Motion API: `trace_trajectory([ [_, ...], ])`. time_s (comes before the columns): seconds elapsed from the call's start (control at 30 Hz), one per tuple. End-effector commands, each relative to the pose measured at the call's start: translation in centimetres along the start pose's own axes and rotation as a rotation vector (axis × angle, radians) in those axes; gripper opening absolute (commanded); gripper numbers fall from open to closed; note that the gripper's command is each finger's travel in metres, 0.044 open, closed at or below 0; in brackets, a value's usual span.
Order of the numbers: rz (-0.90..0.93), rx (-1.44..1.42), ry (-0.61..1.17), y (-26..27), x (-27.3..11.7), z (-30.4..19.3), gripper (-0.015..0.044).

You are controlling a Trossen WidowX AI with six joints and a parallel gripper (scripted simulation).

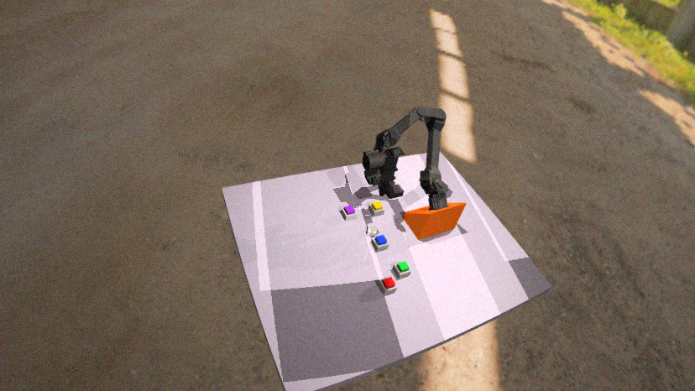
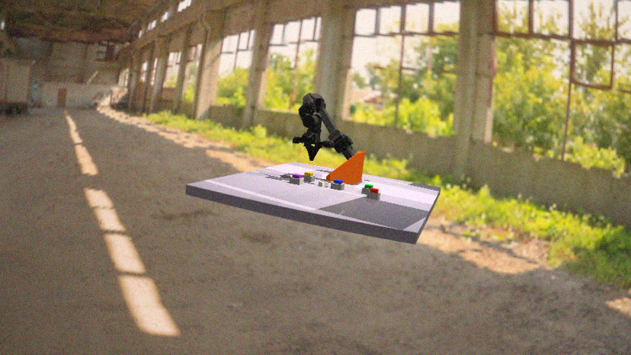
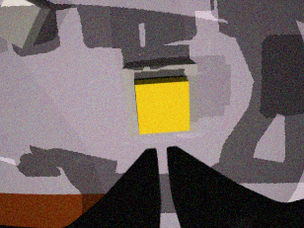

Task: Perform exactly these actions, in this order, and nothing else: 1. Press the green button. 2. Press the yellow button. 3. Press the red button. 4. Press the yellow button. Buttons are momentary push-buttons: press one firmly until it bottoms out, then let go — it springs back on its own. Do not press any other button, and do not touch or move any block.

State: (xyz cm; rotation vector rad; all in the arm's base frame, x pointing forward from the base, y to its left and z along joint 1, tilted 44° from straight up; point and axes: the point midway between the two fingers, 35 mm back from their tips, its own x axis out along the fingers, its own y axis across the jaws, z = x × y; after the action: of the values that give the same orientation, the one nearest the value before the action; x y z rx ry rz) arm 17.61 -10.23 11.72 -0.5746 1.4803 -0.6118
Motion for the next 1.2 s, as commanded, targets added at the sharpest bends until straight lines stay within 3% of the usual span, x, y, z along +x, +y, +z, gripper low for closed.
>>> trace_trajectory([
  [0.0, -0.011, 0.01, -0.008, -0.3, -3.2, 0.1, 0.002],
  [0.23, -0.004, 0.005, -0.013, 0.2, -3.4, 0.9, 0.002],
  [0.53, 0.056, -0.037, -0.047, 6.8, -5.6, 7.8, 0.002],
  [0.87, 0.055, -0.016, -0.029, 18.5, -6.4, 13.5, 0.002],
  [1.17, 0.022, 0.012, -0.018, 31.2, -4.4, 14.0, 0.002],
])
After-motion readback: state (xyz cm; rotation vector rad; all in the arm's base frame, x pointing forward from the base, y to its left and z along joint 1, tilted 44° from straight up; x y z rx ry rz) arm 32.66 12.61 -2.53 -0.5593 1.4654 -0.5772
